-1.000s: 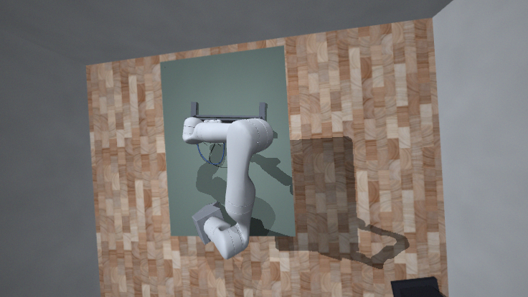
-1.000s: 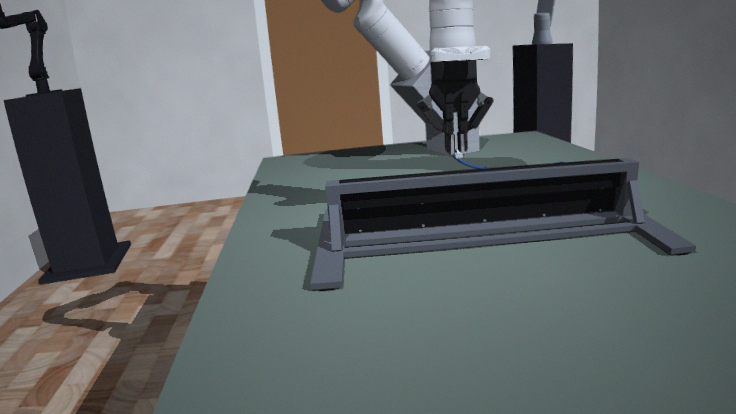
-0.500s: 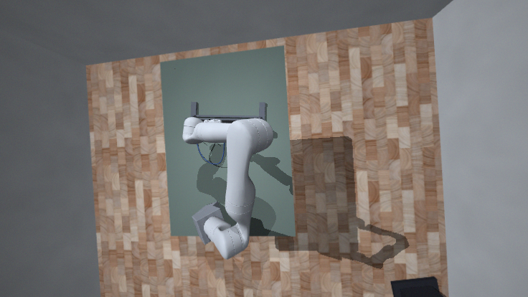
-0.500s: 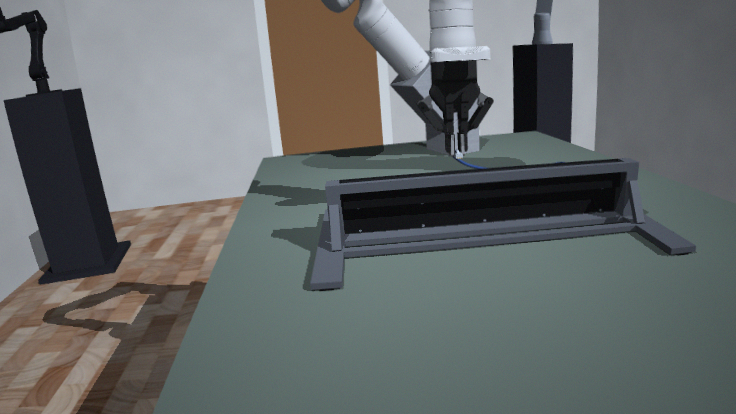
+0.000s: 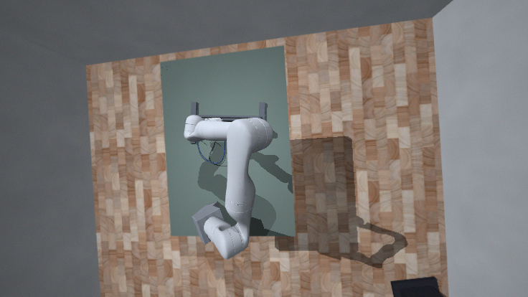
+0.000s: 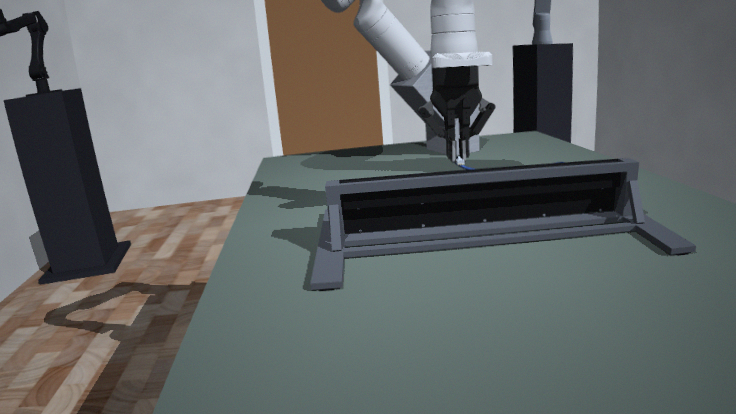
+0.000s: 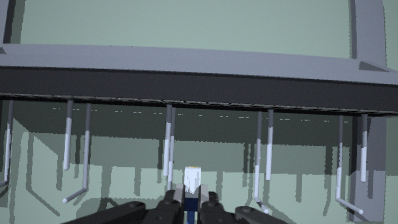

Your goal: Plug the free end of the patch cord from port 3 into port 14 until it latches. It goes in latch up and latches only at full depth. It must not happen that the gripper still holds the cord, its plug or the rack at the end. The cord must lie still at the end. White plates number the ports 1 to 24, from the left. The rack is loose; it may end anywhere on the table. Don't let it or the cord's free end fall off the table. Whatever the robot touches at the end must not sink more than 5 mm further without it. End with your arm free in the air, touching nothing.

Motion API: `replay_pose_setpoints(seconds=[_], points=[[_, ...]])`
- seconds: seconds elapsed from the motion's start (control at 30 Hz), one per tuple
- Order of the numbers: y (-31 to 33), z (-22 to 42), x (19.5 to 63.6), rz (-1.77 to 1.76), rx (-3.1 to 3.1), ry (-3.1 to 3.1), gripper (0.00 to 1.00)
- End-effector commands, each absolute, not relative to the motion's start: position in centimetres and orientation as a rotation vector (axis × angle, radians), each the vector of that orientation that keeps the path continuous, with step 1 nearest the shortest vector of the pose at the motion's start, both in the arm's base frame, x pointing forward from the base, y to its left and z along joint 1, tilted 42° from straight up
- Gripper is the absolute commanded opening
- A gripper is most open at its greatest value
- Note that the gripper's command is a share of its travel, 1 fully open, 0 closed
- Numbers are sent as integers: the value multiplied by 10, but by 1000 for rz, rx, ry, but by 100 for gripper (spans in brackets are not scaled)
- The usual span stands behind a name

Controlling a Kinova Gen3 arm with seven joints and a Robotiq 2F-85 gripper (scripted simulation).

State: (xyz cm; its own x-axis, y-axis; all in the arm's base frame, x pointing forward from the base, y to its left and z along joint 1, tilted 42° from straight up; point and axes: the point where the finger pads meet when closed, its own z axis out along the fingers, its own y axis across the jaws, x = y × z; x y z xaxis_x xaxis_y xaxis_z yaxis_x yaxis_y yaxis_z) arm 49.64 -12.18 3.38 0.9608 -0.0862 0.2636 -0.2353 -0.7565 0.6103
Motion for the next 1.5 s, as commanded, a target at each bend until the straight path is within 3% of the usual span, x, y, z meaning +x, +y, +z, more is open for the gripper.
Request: replay_pose_setpoints(seconds=[0.0,1.47], points=[[-124,31,500,287,2425,-229,0],[-136,24,519,286,2425,-229,0]])
